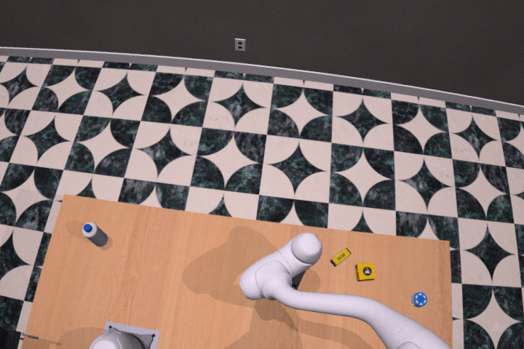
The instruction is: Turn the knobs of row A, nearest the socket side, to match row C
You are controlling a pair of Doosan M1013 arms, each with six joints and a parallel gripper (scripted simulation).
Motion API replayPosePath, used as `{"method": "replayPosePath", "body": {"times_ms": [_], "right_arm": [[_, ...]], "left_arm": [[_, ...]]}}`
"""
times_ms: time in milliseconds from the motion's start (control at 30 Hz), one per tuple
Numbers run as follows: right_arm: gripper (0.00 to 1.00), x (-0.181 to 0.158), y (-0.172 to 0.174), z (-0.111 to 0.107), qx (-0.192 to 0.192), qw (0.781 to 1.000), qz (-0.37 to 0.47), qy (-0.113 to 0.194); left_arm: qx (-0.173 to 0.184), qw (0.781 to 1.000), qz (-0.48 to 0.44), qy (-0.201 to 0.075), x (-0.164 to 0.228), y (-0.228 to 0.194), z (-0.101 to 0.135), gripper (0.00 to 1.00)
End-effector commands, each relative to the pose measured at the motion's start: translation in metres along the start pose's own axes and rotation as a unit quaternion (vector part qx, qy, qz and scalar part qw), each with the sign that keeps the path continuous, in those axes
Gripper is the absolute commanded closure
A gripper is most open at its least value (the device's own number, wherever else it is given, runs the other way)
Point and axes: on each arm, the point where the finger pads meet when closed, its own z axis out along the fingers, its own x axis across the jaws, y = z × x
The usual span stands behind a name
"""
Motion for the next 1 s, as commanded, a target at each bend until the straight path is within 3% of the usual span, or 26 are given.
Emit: {"method": "replayPosePath", "body": {"times_ms": [0,333,733,967], "right_arm": [[0.54,0.001,0.000,-0.002,0.000,1.000,0.000,0.001],[0.54,0.001,0.000,-0.037,0.000,1.000,0.000,0.001],[0.54,0.001,0.000,-0.038,0.000,1.000,0.011,0.001],[0.54,0.006,-0.003,-0.040,0.000,0.993,0.121,0.001]], "left_arm": [[-0.001,1.000,0.000,0.000,0.000,0.000,0.000,0.00],[-0.001,1.000,0.000,0.000,0.000,0.000,0.000,0.00],[-0.001,1.000,0.000,0.000,0.000,0.000,0.000,0.00],[-0.001,1.000,0.000,0.000,0.000,0.000,0.000,0.00]]}}
